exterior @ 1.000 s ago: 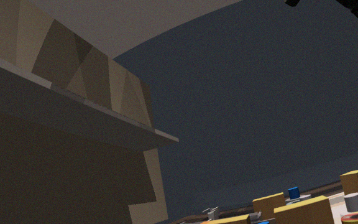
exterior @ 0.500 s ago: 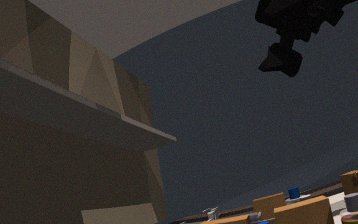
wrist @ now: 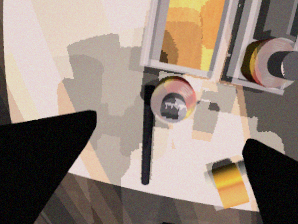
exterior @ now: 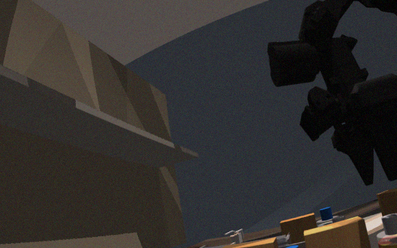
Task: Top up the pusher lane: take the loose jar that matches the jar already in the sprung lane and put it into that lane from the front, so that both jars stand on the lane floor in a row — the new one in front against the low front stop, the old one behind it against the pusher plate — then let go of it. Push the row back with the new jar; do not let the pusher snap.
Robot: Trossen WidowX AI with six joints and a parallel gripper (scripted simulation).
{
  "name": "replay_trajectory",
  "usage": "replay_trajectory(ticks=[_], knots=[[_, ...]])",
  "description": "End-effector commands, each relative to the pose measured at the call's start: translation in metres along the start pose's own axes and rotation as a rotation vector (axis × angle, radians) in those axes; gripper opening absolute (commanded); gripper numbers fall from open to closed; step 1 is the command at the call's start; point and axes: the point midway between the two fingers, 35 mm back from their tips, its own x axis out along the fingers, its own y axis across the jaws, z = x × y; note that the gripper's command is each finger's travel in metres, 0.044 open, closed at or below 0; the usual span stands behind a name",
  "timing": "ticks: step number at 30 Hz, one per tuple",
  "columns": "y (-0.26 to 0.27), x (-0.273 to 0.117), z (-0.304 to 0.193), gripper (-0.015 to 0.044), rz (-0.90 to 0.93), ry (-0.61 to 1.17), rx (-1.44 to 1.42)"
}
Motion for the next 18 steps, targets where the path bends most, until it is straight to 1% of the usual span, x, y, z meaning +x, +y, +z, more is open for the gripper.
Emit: replay_trajectory(ticks=[1, 18], knots=[[-0.003, 0.001, -0.002, 0.044, -0.022, 0.044, 0.013], [-0.002, 0.05, -0.003, 0.044, -0.022, 0.044, 0.013]])
